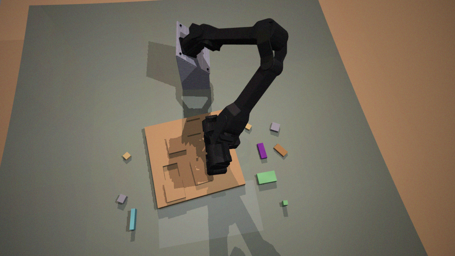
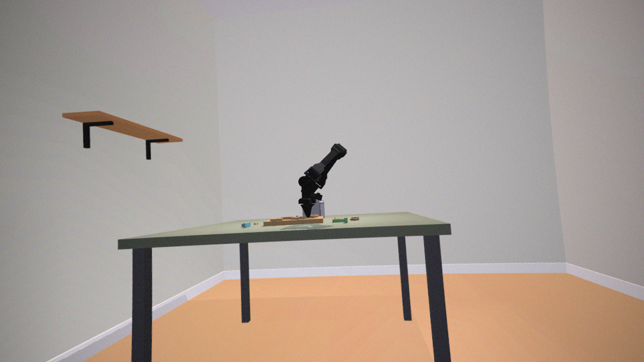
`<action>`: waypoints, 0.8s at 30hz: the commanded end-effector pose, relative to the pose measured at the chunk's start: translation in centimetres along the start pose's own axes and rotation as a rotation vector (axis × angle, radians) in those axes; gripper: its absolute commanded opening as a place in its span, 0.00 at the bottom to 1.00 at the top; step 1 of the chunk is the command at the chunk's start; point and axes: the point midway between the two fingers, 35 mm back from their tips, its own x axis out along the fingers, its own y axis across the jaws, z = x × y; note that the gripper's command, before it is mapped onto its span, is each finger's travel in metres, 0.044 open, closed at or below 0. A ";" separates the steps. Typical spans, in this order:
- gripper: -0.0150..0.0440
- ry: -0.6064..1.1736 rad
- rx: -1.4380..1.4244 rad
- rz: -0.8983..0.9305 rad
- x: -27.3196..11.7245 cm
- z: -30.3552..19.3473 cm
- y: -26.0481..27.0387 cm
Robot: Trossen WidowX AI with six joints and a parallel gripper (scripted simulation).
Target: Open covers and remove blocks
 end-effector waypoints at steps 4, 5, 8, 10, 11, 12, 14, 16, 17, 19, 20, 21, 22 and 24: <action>0.50 -0.002 0.005 0.002 0.3 0.0 0.1; 0.50 -0.002 0.005 0.002 0.4 0.0 0.1; 0.50 -0.002 0.005 0.002 0.6 0.0 0.1; 0.50 -0.002 0.005 0.002 0.8 0.0 0.1; 0.50 -0.002 0.005 0.002 0.9 0.0 0.1; 0.50 -0.002 0.005 0.002 1.0 0.0 0.1; 0.50 -0.002 0.005 0.002 1.2 0.0 0.1; 0.50 -0.002 0.005 0.002 1.3 0.0 0.1; 0.50 -0.002 0.005 0.002 1.3 0.0 0.1; 0.47 -0.002 0.001 0.000 1.1 0.0 0.0; 0.46 -0.002 0.001 0.000 1.1 0.0 0.0; 0.45 -0.002 0.001 0.000 1.1 0.0 0.0; 0.44 -0.002 0.001 0.000 1.1 0.0 0.0; 0.42 -0.002 0.001 0.000 1.1 0.0 0.0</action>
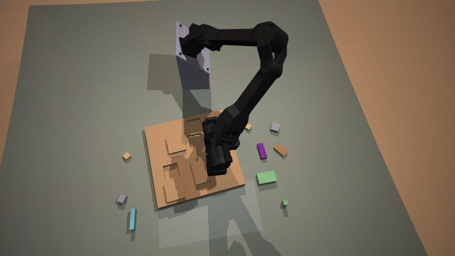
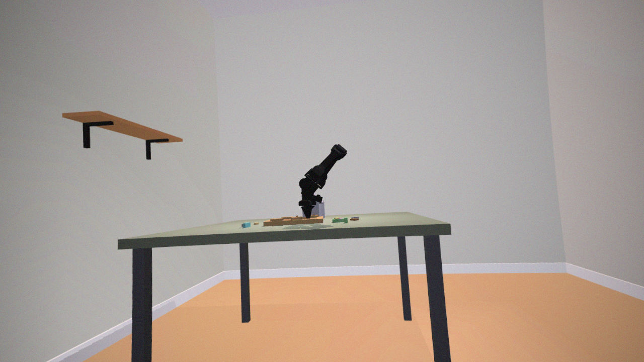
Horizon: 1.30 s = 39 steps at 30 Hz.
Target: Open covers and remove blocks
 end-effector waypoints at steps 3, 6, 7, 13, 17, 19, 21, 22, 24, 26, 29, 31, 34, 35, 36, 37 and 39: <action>0.39 0.000 0.000 0.000 0.0 0.0 0.0; 0.39 0.000 0.000 0.000 0.0 0.0 0.0; 0.39 0.000 0.000 0.000 0.0 0.0 0.0; 0.39 0.001 0.000 0.001 -0.7 0.0 0.0; 0.39 0.001 0.001 0.001 -1.2 0.0 -0.1; 0.39 0.002 0.001 0.001 -1.5 0.0 -0.1; 0.39 0.002 0.001 0.001 -1.8 0.0 -0.1; 0.39 0.002 0.001 0.001 -1.9 0.0 -0.1; 0.39 0.002 0.001 0.001 -2.2 0.0 -0.1; 0.39 0.002 0.002 0.001 -2.4 0.0 -0.1; 0.39 0.002 0.002 0.001 -2.8 0.0 -0.1; 0.39 0.002 0.002 0.001 -3.1 0.0 -0.1; 0.39 0.002 0.003 0.001 -3.5 0.0 -0.1; 0.39 0.002 0.003 0.001 -3.6 0.0 -0.1; 0.39 0.002 0.003 0.002 -3.7 0.0 -0.1; 0.39 0.002 0.003 0.002 -3.9 0.0 -0.1; 0.39 0.002 0.003 0.002 -4.1 0.0 -0.1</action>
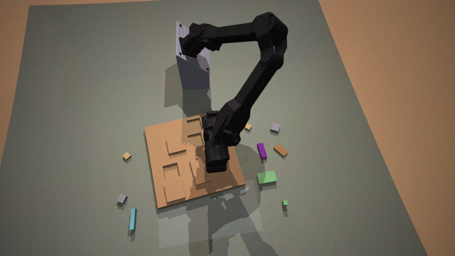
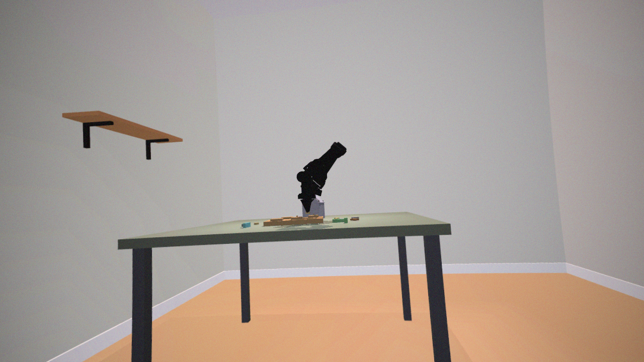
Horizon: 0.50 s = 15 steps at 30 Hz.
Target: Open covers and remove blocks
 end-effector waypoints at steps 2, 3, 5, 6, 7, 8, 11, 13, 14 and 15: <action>0.39 -0.005 -0.006 -0.002 -0.7 0.1 -0.1; 0.39 -0.005 -0.006 -0.002 -0.8 0.1 -0.1; 0.39 -0.004 -0.006 -0.002 -1.1 0.1 -0.1; 0.39 -0.004 -0.006 -0.002 -1.3 0.1 -0.1; 0.39 -0.004 -0.006 -0.002 -1.6 0.1 -0.1; 0.39 -0.003 -0.006 -0.002 -1.8 0.1 -0.1; 0.39 -0.003 -0.006 -0.002 -2.6 0.1 -0.2; 0.39 -0.002 -0.006 -0.002 -3.1 0.1 -0.2; 0.39 -0.002 -0.006 -0.002 -3.4 0.1 -0.2; 0.39 -0.002 -0.006 -0.002 -3.6 0.1 -0.2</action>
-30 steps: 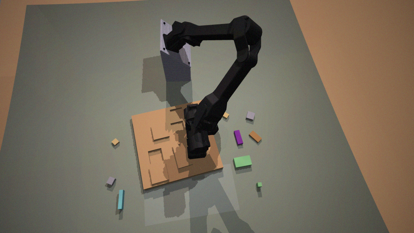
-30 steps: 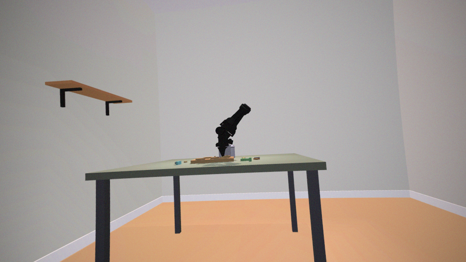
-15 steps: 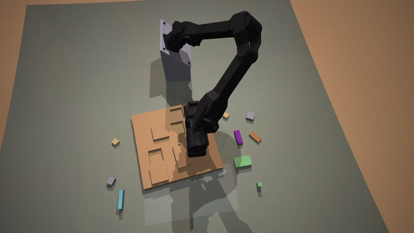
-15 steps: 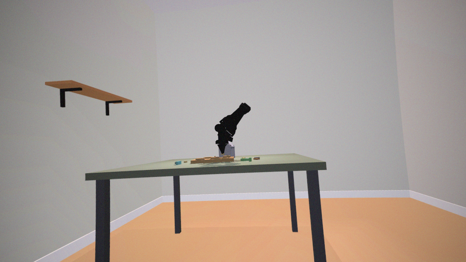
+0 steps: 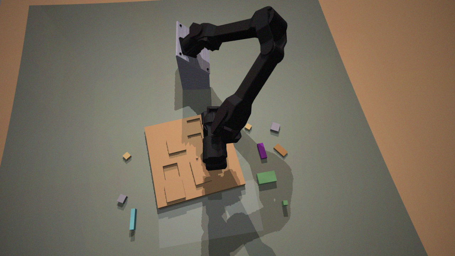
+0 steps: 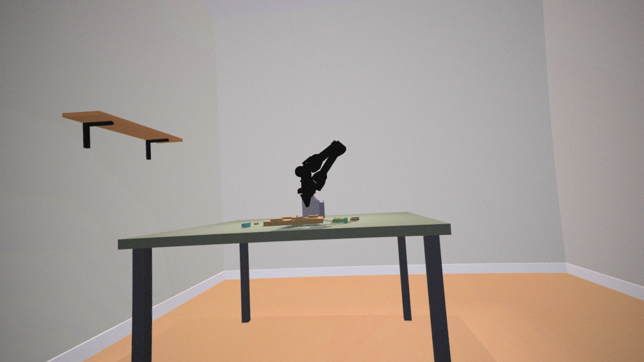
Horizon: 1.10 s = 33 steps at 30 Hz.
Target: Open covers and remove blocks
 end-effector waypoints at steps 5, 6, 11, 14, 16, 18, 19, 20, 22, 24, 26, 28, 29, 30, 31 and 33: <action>0.39 -0.004 -0.007 -0.003 -2.1 0.1 -0.1; 0.39 -0.004 -0.007 -0.003 -2.4 0.1 -0.1; 0.39 0.000 -0.006 -0.004 -2.9 -0.4 -0.1; 0.39 0.007 -0.005 -0.006 -3.0 -1.6 -0.3; 0.39 0.011 -0.005 -0.008 -3.1 -2.4 -0.4; 0.39 0.015 -0.004 -0.009 -3.2 -3.2 -0.5; 0.39 0.017 -0.004 -0.009 -3.2 -3.5 -0.6; 0.39 0.019 -0.003 -0.009 -3.3 -3.9 -0.6; 0.39 0.023 -0.003 -0.010 -3.3 -4.7 -0.7; 0.39 0.027 -0.002 -0.011 -3.4 -5.5 -0.7; 0.39 0.030 -0.002 -0.011 -3.5 -6.3 -0.7; 0.39 0.034 -0.001 -0.012 -3.6 -7.1 -0.7; 0.39 0.035 -0.001 -0.012 -3.6 -7.5 -0.7; 0.39 0.037 0.000 -0.012 -3.7 -7.9 -0.7; 0.39 0.038 0.000 -0.012 -3.7 -8.3 -0.7; 0.39 0.041 0.000 -0.012 -3.8 -9.0 -0.6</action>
